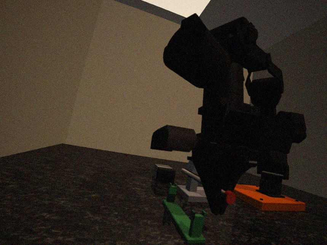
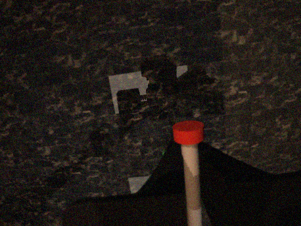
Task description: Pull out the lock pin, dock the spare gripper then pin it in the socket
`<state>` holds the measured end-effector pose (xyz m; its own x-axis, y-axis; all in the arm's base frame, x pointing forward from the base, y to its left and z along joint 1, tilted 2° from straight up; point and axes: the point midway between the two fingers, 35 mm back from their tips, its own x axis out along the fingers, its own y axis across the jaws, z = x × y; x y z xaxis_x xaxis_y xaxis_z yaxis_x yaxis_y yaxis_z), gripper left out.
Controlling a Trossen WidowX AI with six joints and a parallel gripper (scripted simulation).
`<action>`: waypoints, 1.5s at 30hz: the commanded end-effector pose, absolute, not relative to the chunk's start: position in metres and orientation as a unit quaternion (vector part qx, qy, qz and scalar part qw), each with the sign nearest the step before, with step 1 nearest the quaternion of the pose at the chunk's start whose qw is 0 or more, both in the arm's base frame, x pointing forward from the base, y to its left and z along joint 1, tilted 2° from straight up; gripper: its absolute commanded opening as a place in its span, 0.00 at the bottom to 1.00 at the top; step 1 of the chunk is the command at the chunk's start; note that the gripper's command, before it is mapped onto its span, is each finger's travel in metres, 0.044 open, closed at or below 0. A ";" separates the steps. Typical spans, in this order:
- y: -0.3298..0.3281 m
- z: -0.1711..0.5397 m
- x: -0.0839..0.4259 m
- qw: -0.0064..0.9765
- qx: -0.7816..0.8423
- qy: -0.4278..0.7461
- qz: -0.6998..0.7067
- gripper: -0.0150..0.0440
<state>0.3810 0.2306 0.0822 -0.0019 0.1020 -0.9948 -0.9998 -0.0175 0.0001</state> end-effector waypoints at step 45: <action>0.229 0.041 0.382 0.522 -0.478 0.469 0.528 0.43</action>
